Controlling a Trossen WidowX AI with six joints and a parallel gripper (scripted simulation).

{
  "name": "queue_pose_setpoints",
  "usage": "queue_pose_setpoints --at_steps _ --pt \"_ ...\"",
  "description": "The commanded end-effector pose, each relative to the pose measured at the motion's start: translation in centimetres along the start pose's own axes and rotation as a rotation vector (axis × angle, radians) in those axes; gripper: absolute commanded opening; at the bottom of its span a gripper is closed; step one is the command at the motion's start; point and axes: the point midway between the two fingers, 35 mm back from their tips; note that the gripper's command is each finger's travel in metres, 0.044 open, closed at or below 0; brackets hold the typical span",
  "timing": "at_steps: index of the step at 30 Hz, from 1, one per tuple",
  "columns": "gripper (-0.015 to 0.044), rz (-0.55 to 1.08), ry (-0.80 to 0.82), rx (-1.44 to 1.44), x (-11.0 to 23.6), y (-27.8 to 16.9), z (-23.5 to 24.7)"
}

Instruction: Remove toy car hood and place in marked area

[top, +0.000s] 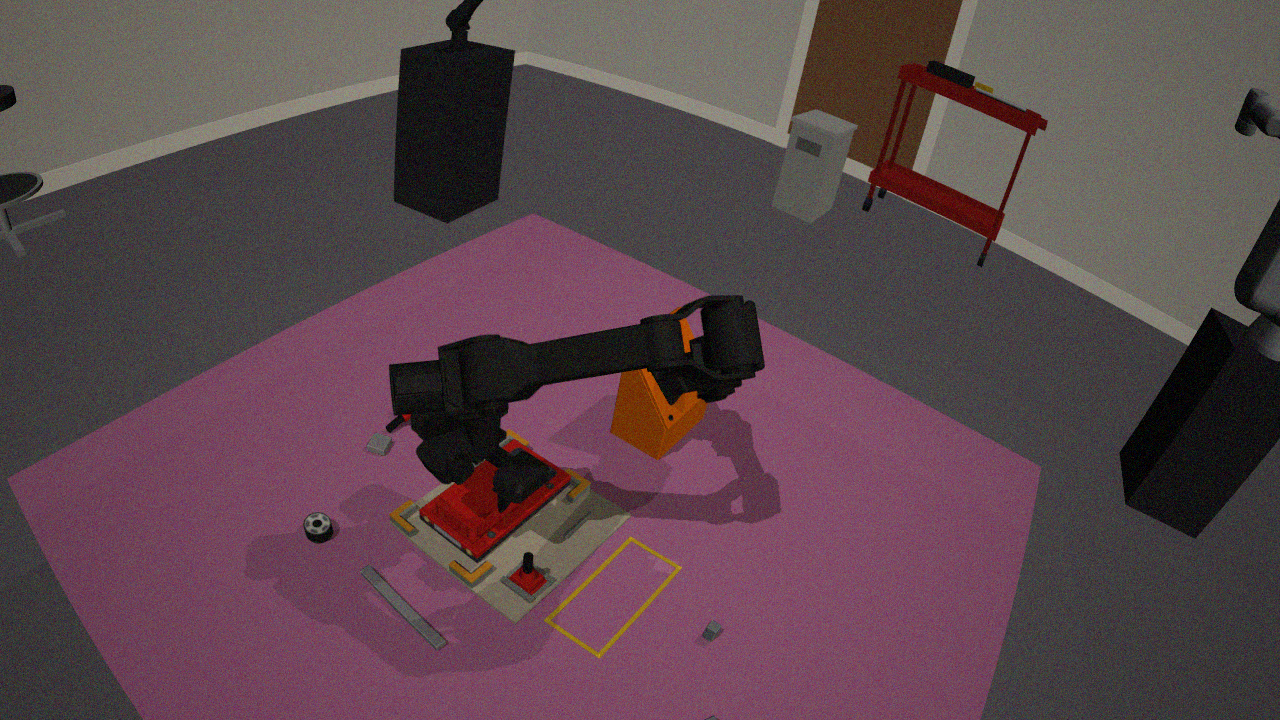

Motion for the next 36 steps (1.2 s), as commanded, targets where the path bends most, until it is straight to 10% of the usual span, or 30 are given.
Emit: queue_pose_setpoints --at_steps 1,36 --pt "0.0440 0.000 0.006 -0.007 -0.2 -0.1 0.1" --pt "0.0440 0.000 0.007 -0.007 -1.9 -0.1 0.1"
Point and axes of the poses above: the point midway between the two fingers, 35 mm back from their tips, its own x axis back along the fingers, its own z axis across the jaws, y = z × x, and after that the axes turned 12 degrees about -x, right-handed
